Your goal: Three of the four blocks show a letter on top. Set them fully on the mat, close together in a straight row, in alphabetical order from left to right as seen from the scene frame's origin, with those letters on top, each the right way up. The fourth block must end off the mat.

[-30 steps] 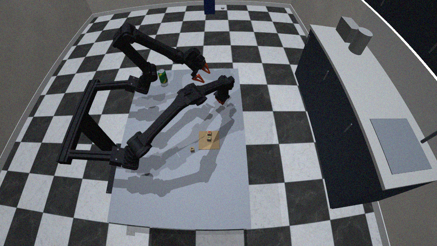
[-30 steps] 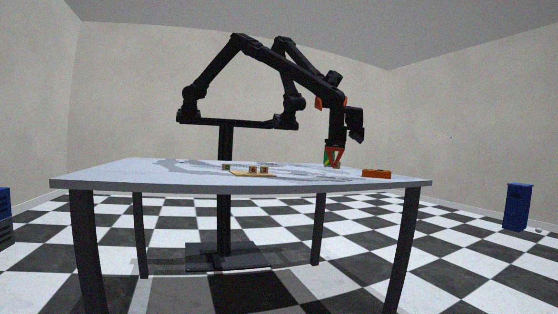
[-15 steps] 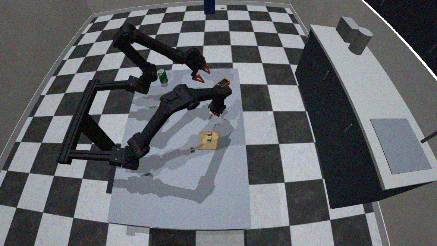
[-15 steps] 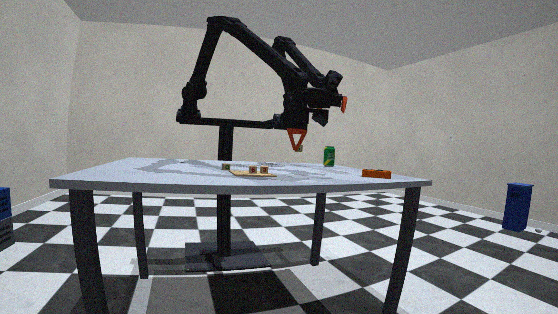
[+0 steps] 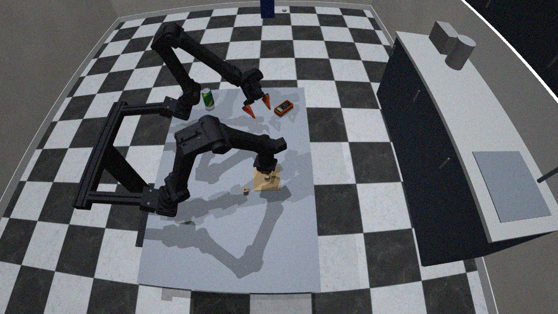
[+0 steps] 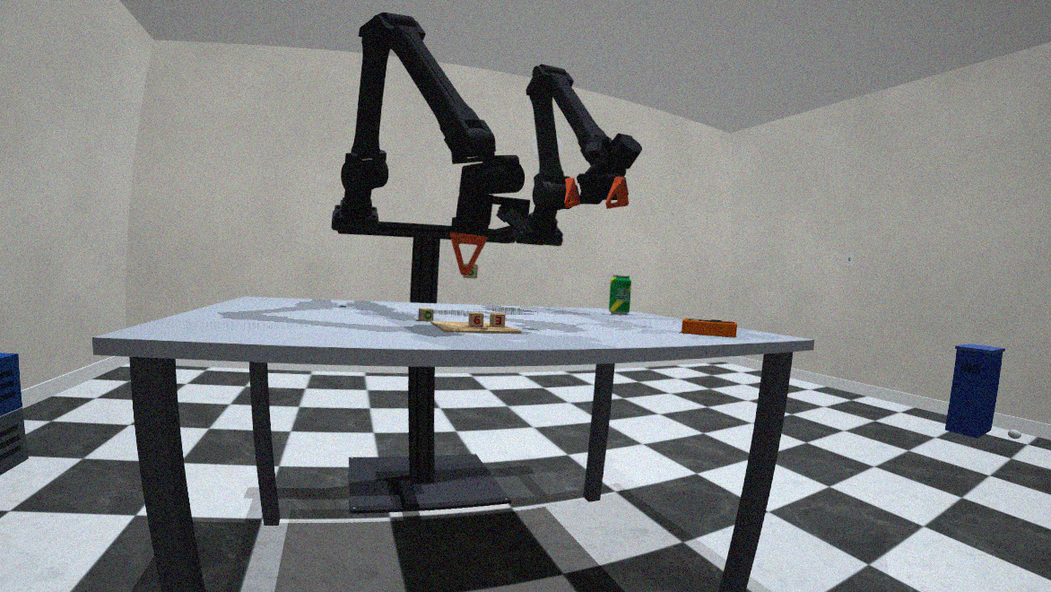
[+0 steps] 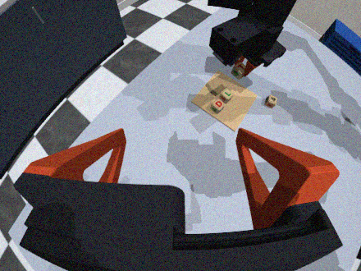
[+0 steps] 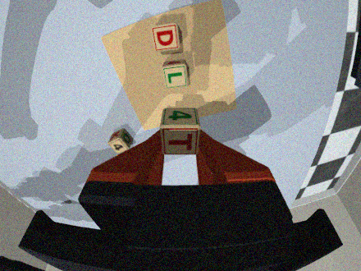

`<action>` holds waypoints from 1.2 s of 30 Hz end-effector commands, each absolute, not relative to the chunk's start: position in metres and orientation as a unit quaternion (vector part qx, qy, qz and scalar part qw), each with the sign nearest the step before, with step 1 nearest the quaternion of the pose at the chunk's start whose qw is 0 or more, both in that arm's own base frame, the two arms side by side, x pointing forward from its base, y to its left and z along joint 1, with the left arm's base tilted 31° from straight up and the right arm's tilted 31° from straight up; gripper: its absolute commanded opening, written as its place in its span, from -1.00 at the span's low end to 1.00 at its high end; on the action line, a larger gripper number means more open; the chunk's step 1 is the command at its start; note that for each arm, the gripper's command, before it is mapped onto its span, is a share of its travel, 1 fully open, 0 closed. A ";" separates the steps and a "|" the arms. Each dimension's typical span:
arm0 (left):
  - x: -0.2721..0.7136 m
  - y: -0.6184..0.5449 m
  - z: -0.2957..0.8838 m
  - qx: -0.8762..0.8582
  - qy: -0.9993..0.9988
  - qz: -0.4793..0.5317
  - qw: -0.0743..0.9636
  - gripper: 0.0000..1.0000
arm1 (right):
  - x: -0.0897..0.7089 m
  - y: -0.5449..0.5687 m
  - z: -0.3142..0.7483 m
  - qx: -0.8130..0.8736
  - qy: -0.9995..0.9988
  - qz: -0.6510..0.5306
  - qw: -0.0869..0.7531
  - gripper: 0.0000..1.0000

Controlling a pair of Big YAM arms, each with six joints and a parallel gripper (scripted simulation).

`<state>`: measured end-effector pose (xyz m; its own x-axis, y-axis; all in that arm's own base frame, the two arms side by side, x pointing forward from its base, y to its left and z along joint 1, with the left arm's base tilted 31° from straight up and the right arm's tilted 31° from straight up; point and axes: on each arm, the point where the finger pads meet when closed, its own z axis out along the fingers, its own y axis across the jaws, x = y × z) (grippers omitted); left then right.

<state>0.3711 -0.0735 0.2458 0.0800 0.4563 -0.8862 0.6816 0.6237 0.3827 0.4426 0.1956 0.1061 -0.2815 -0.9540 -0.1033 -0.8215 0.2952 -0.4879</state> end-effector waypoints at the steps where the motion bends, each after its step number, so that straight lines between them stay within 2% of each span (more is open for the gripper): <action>1: 0.385 -0.092 0.264 0.518 0.624 -0.067 0.582 1.00 | 0.449 0.193 0.113 -0.605 0.747 -0.179 0.207 -0.60; 7: 0.370 -0.154 0.266 0.619 0.528 -0.139 0.564 1.00 | 0.446 0.166 0.090 -0.615 0.742 -0.181 0.198 -0.60; 14: 0.360 -0.180 0.269 0.643 0.492 -0.187 0.556 1.00 | 0.456 0.168 0.073 -0.613 0.744 -0.177 0.199 -0.60; 36: 0.362 -0.177 0.268 0.636 0.501 -0.190 0.555 1.00 | 0.487 0.165 0.060 -0.608 0.745 -0.181 0.208 -0.60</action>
